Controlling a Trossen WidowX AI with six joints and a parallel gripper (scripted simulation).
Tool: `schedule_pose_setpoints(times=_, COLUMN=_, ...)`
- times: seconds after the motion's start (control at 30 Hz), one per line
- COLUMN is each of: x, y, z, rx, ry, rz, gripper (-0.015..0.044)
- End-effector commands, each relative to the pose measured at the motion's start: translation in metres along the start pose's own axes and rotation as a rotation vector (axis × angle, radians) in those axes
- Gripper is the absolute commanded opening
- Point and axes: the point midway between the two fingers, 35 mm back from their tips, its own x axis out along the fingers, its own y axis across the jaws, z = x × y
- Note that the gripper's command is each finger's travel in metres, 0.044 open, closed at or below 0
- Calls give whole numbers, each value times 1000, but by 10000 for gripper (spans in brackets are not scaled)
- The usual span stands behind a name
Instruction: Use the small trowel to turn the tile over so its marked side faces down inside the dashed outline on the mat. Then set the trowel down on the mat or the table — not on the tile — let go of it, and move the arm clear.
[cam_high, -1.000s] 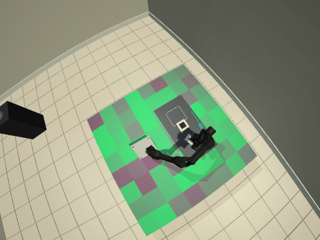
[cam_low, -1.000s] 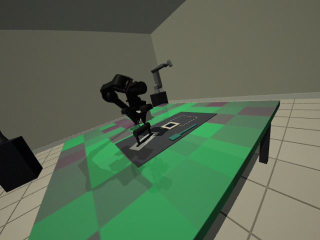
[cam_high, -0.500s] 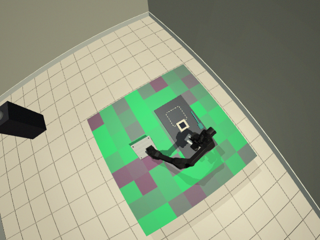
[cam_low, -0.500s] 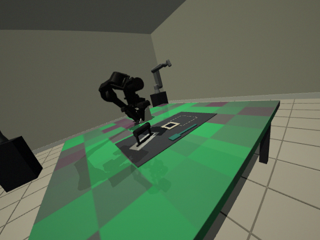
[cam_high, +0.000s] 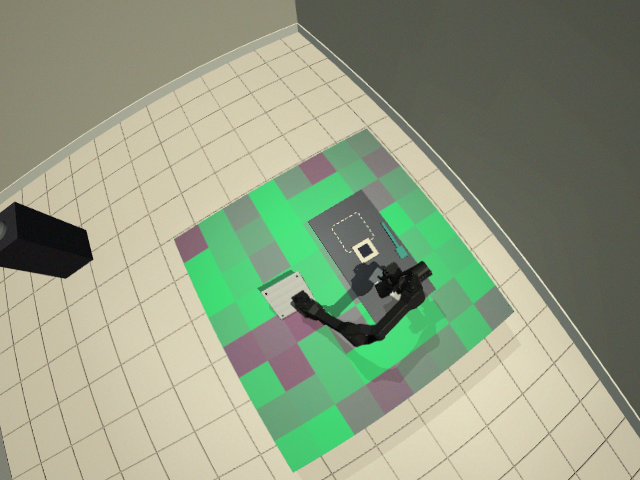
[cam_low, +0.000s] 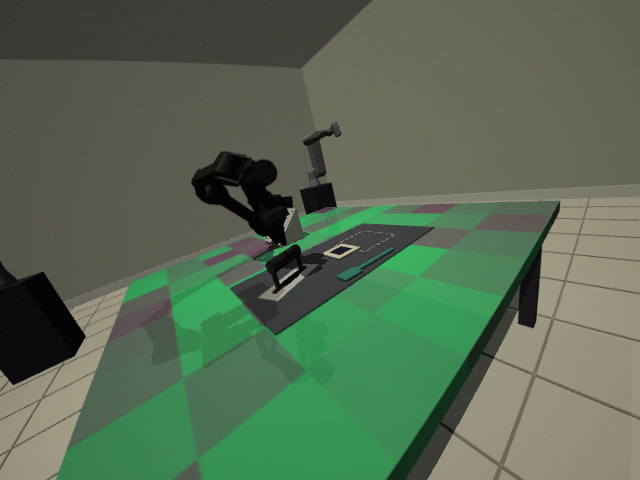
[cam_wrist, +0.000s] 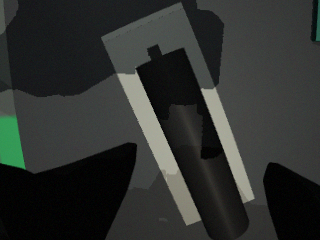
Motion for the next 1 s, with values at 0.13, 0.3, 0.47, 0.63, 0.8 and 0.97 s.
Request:
schedule_pose_setpoints(times=0.13, x=4, y=4, z=2, rx=276, ry=-74, rz=-35, gripper=300)
schedule_pose_setpoints(times=0.3, x=7, y=6, z=3, rx=442, ry=-117, rz=-51, gripper=300)
schedule_pose_setpoints(times=0.47, x=10, y=8, z=2, rx=609, ry=-162, rz=-65, gripper=300)
schedule_pose_setpoints(times=0.63, x=12, y=10, z=2, rx=776, ry=-208, rz=-75, gripper=300)
schedule_pose_setpoints(times=0.8, x=14, y=12, z=1, rx=940, ry=-258, rz=-81, gripper=300)
schedule_pose_setpoints(times=0.97, x=16, y=15, z=-1, rx=1093, ry=-316, rz=-75, gripper=300)
